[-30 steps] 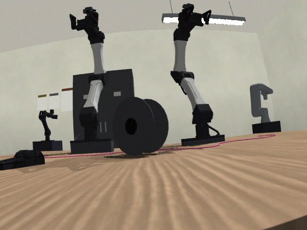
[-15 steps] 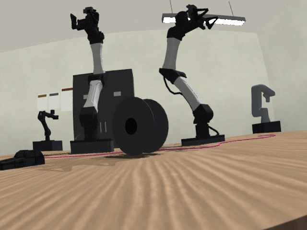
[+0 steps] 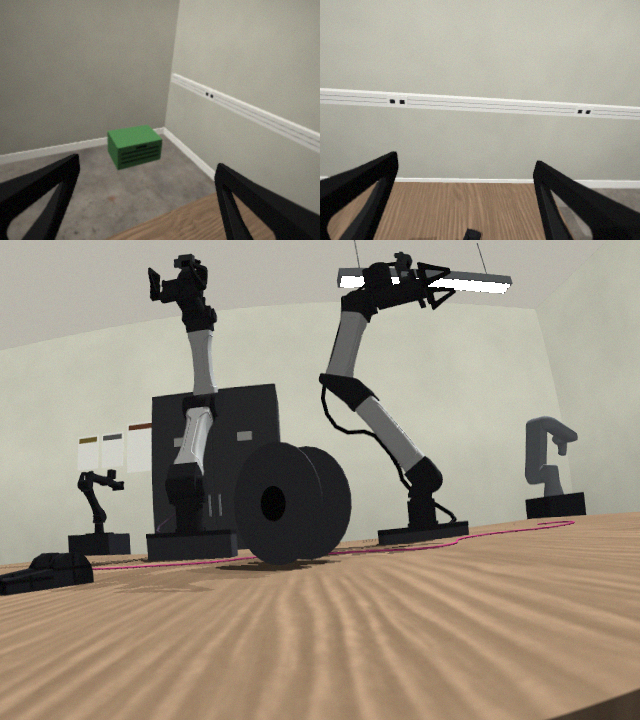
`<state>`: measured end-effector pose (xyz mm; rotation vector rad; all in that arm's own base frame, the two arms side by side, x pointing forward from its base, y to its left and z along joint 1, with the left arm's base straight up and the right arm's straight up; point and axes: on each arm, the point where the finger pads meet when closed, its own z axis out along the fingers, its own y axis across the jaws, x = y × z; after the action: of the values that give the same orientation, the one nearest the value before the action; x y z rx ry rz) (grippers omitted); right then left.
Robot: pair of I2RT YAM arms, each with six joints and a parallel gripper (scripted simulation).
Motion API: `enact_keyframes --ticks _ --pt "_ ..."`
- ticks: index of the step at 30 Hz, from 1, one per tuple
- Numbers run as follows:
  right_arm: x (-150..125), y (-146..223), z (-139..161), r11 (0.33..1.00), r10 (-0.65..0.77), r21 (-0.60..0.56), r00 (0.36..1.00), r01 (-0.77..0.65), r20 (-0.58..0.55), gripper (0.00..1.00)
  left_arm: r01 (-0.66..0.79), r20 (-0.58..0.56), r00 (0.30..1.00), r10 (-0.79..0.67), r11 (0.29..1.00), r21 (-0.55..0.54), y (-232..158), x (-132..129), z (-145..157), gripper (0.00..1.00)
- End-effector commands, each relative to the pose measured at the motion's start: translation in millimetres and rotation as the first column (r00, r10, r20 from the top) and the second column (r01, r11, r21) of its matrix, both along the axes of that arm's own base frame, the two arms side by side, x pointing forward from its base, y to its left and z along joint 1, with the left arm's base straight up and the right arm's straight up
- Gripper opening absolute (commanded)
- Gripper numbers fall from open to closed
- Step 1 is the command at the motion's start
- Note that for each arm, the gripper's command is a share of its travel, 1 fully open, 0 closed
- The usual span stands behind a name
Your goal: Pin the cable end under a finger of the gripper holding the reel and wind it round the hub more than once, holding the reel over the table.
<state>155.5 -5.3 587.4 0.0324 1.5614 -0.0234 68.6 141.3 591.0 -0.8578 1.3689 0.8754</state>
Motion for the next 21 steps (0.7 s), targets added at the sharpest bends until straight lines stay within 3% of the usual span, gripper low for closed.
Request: enact_keyframes --ticks 1,21 --pt "-2.5 0.4 -2.2 1.000 0.004 -0.013 1.000 -0.004 -0.012 1.00 -0.051 -0.014 0.999 0.050 0.999 -0.010 -4.8 -10.2 -4.2 1.00" --pt "-2.4 3.7 -2.2 1.000 0.026 -0.013 1.000 -0.026 -0.012 1.00 -0.347 -0.014 0.938 0.346 0.938 -0.010 6.4 -53.7 -4.2 1.00"
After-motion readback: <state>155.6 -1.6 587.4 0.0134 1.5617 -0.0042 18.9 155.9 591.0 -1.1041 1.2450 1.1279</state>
